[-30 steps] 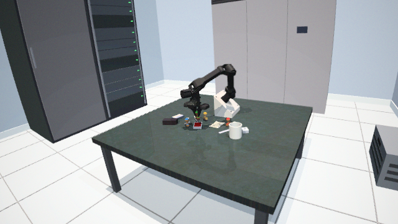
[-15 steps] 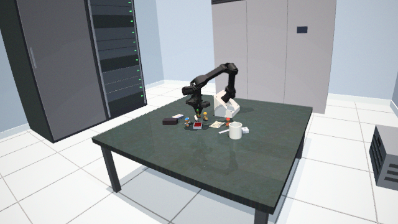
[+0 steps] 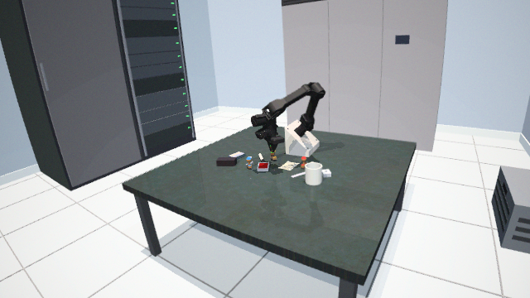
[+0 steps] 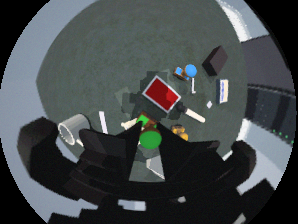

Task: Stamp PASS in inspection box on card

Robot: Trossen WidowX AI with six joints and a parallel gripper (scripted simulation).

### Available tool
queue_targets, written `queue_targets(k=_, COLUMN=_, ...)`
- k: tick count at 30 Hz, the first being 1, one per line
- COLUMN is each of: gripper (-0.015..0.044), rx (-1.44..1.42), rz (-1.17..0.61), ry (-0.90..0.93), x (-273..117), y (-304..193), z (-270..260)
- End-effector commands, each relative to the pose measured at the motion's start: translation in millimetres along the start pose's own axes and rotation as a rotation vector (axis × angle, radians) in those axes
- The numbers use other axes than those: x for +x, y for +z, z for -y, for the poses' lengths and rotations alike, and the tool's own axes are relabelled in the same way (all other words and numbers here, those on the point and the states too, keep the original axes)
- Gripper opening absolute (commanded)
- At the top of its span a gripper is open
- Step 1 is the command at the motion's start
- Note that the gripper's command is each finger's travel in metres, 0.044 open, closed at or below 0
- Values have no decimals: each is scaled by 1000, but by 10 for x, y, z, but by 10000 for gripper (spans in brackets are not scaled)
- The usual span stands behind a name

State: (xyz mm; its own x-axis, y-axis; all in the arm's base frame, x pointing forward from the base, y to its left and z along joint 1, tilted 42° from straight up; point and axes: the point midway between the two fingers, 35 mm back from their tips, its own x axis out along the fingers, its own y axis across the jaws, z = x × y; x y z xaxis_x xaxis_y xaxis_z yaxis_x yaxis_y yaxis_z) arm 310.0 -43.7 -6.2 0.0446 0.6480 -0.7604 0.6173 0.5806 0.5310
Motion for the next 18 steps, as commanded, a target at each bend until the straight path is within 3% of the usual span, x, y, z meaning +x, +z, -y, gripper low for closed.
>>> queue_targets(k=1, gripper=0, rx=126, rz=-9, ry=3, x=22, y=-132, z=-52)
queue_targets(k=18, gripper=0, rx=636, rz=-13, ry=-1, x=36, y=-592, z=-212)
